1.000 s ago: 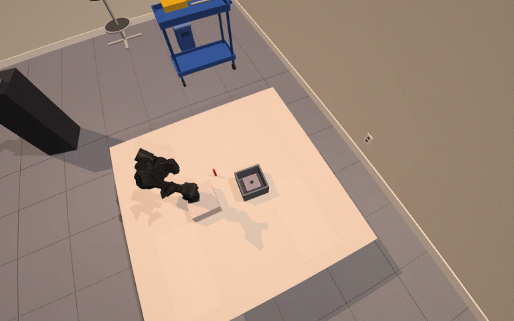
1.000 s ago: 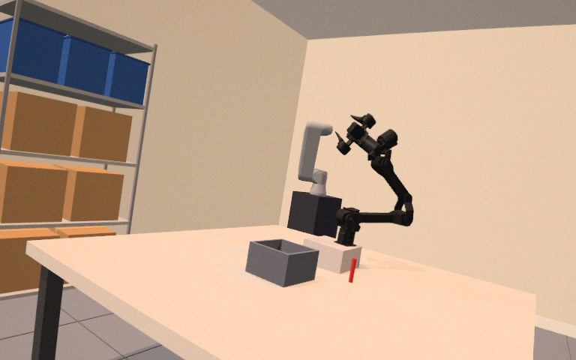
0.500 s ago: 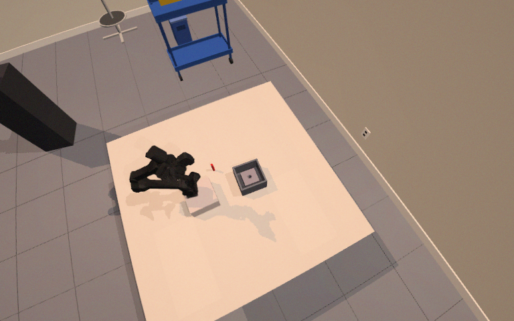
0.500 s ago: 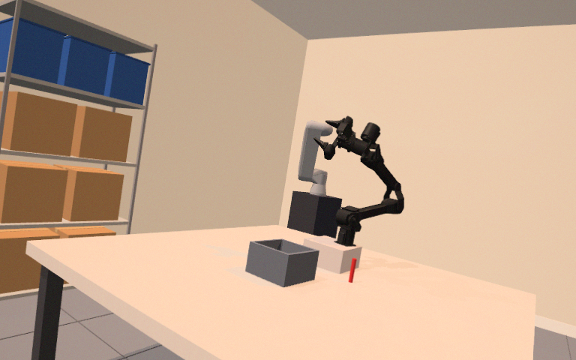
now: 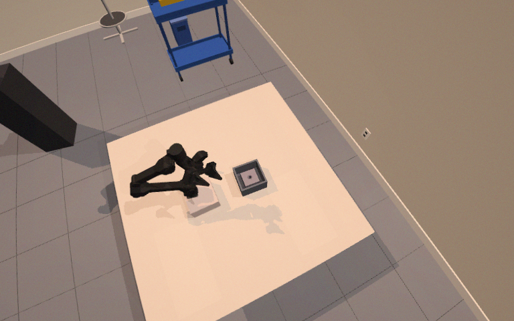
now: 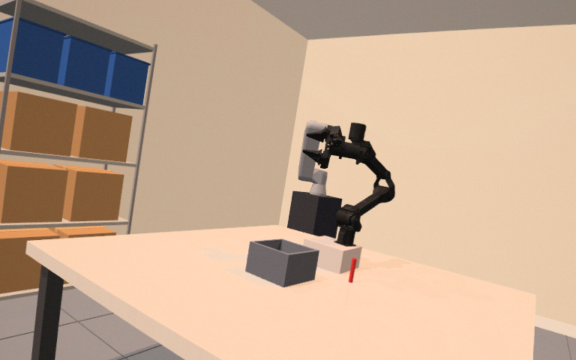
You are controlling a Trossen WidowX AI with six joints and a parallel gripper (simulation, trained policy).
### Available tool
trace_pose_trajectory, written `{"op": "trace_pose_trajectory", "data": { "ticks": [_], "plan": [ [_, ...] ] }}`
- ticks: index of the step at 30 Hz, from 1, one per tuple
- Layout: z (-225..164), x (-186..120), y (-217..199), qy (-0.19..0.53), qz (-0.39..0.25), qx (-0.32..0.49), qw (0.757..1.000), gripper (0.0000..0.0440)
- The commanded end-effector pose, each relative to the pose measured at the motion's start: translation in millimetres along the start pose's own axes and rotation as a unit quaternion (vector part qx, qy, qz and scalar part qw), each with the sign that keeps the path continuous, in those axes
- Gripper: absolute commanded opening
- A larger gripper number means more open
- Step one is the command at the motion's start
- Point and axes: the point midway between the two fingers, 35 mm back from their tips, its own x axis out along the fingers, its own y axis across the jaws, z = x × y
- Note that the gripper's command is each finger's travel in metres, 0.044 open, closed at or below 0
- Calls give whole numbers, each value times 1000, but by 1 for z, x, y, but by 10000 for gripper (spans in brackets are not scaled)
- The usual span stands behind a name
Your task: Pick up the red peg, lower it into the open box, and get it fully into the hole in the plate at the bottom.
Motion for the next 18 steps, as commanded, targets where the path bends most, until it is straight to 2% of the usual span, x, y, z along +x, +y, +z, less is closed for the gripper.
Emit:
{"op": "trace_pose_trajectory", "data": {
  "ticks": [1, 9, 18],
  "plan": [
    [3, 4, 25, 2, 45, 28, 999, 440],
    [6, 0, 83, 24, 152, 108, 982, 440],
    [0, -19, 147, 90, 260, 184, 944, 440]
  ]
}}
